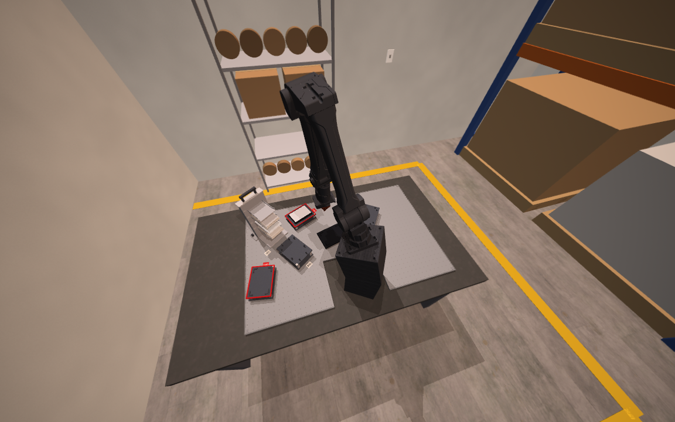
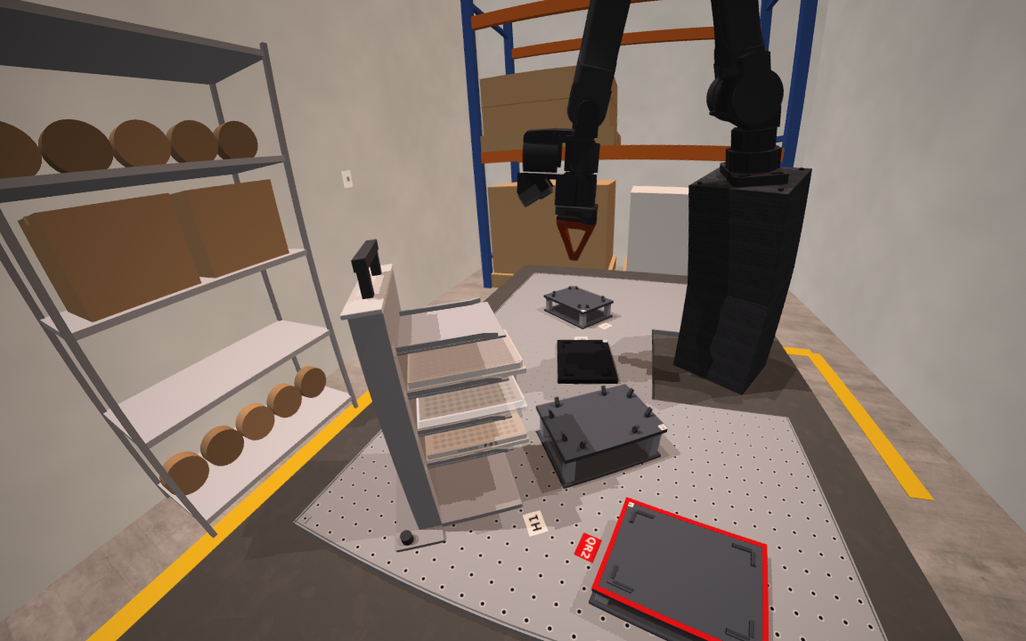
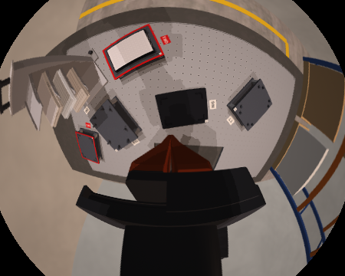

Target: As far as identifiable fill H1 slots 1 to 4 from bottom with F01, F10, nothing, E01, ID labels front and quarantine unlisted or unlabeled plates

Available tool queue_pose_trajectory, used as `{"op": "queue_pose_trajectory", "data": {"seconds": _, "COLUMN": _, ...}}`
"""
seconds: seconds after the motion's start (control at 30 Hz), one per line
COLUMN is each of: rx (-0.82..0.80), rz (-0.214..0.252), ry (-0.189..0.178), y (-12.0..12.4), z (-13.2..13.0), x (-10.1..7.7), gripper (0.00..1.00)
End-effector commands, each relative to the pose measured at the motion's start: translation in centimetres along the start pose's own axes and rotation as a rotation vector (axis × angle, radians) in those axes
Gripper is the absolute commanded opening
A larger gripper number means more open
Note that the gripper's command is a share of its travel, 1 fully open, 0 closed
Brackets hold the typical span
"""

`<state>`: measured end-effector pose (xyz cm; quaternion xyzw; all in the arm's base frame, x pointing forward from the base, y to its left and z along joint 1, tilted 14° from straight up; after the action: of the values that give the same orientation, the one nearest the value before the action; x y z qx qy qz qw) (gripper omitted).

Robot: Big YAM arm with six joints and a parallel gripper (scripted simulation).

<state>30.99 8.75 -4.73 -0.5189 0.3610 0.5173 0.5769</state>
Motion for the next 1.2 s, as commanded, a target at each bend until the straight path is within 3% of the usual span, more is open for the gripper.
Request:
{"op": "queue_pose_trajectory", "data": {"seconds": 0.0, "rx": 0.003, "rz": -0.038, "ry": -0.007, "y": -0.4, "z": 0.7, "x": -0.3, "gripper": 0.00}}
{"op": "queue_pose_trajectory", "data": {"seconds": 0.03, "rx": -0.002, "rz": -0.019, "ry": -0.006, "y": 0.4, "z": 0.8, "x": 0.5, "gripper": 0.00}}
{"op": "queue_pose_trajectory", "data": {"seconds": 0.13, "rx": -0.037, "rz": -0.090, "ry": -0.022, "y": -0.1, "z": 2.0, "x": -0.3, "gripper": 0.00}}
{"op": "queue_pose_trajectory", "data": {"seconds": 0.23, "rx": -0.066, "rz": -0.129, "ry": -0.033, "y": 0.1, "z": 3.0, "x": -0.3, "gripper": 0.00}}
{"op": "queue_pose_trajectory", "data": {"seconds": 0.5, "rx": -0.140, "rz": -0.203, "ry": -0.055, "y": 1.4, "z": 5.2, "x": 0.5, "gripper": 0.00}}
{"op": "queue_pose_trajectory", "data": {"seconds": 0.57, "rx": -0.140, "rz": -0.203, "ry": -0.055, "y": 1.4, "z": 5.2, "x": 0.5, "gripper": 0.00}}
{"op": "queue_pose_trajectory", "data": {"seconds": 0.7, "rx": -0.179, "rz": -0.255, "ry": -0.070, "y": 1.7, "z": 6.4, "x": 0.6, "gripper": 0.00}}
{"op": "queue_pose_trajectory", "data": {"seconds": 1.07, "rx": -0.289, "rz": -0.402, "ry": -0.099, "y": 2.0, "z": 5.5, "x": 0.6, "gripper": 0.00}}
{"op": "queue_pose_trajectory", "data": {"seconds": 1.17, "rx": -0.299, "rz": -0.415, "ry": -0.102, "y": 2.0, "z": 5.5, "x": 0.6, "gripper": 0.00}}
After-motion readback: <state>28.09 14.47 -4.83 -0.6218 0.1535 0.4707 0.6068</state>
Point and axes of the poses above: the point where the finger pads meet when closed, its own x axis out along the fingers, its own z axis across the jaws, y = z × x, the point moved 4 cm from there along -x, back along the fingers, and after that the axes turned 3 degrees about -x, right-handed, at the moved point
